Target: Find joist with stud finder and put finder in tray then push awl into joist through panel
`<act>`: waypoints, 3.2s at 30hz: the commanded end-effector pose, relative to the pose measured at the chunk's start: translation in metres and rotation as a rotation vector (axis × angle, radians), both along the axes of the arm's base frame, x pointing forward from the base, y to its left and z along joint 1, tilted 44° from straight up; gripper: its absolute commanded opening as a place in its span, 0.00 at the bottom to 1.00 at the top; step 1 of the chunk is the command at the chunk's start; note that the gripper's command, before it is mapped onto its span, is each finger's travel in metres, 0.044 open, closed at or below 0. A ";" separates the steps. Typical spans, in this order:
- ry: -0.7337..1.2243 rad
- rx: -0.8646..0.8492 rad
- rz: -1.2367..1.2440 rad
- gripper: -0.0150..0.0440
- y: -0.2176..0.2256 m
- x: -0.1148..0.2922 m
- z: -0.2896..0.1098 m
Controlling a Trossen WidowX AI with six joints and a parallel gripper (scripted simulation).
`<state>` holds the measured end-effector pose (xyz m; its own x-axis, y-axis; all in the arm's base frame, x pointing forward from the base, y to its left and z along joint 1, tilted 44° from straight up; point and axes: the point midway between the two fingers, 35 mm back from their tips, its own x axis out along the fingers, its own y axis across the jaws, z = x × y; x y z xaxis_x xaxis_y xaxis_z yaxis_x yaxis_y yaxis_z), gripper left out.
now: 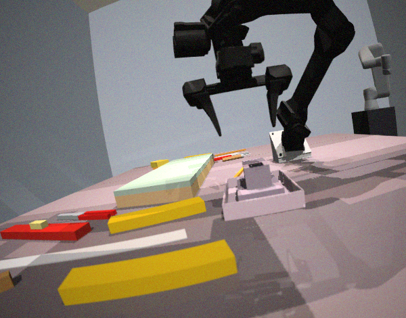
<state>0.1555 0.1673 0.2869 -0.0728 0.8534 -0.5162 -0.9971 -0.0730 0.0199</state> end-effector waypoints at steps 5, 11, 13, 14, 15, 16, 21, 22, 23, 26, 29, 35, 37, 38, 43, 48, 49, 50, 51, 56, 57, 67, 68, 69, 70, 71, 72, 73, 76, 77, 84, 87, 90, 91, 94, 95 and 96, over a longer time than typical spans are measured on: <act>0.059 -0.072 -0.102 1.00 -0.014 0.040 -0.023; 0.194 -0.193 -0.314 1.00 -0.063 0.111 -0.074; 0.255 -0.229 -0.387 1.00 -0.083 0.129 -0.094; 0.285 -0.245 -0.420 1.00 -0.094 0.137 -0.104; 0.312 -0.260 -0.444 1.00 -0.104 0.145 -0.115; 0.339 -0.274 -0.468 1.00 -0.115 0.151 -0.125; 0.468 -0.327 -0.587 1.00 -0.173 0.172 -0.180; 0.491 -0.334 -0.612 1.00 -0.185 0.174 -0.191; 0.513 -0.340 -0.635 1.00 -0.196 0.175 -0.201; 0.587 -0.359 -0.690 1.00 -0.227 0.174 -0.232; 0.671 -0.377 -0.727 1.00 -0.255 0.169 -0.265; 0.890 -0.397 -0.791 1.00 -0.312 0.133 -0.351; 0.964 -0.395 -0.804 1.00 -0.326 0.114 -0.379; 1.001 -0.392 -0.808 1.00 -0.332 0.104 -0.394; 1.055 -0.386 -0.813 1.00 -0.339 0.088 -0.414; 1.055 -0.386 -0.813 1.00 -0.339 0.088 -0.414; 1.055 -0.386 -0.813 1.00 -0.339 0.088 -0.414; 1.055 -0.386 -0.813 1.00 -0.339 0.088 -0.414; 1.054 -0.386 -0.813 1.00 -0.340 0.088 -0.415; 1.054 -0.386 -0.814 1.00 -0.344 0.088 -0.419; 1.054 -0.386 -0.814 1.00 -0.344 0.088 -0.419; 1.055 -0.387 -0.814 1.00 -0.337 0.088 -0.428; 1.055 -0.387 -0.814 1.00 -0.335 0.088 -0.429; 1.055 -0.387 -0.814 1.00 -0.334 0.088 -0.430; 1.055 -0.387 -0.814 1.00 -0.333 0.088 -0.431; 1.055 -0.387 -0.814 1.00 -0.332 0.088 -0.433; 1.055 -0.387 -0.814 1.00 -0.331 0.088 -0.434; 1.055 -0.387 -0.814 1.00 -0.330 0.088 -0.435; 1.055 -0.387 -0.813 1.00 -0.327 0.088 -0.438; 1.055 -0.387 -0.813 1.00 -0.326 0.088 -0.439; 1.054 -0.386 -0.813 1.00 -0.318 0.087 -0.447; 1.054 -0.385 -0.813 1.00 -0.315 0.086 -0.451; 1.054 -0.385 -0.813 1.00 -0.311 0.086 -0.454; 1.054 -0.385 -0.813 1.00 -0.311 0.086 -0.455; 1.054 -0.384 -0.813 1.00 -0.310 0.086 -0.456; 1.054 -0.384 -0.813 1.00 -0.310 0.086 -0.456; 1.054 -0.384 -0.813 0.96 -0.310 0.086 -0.456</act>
<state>0.2423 -0.1446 -0.1668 -0.1301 0.6560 -0.7435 -0.2674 0.6989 0.6634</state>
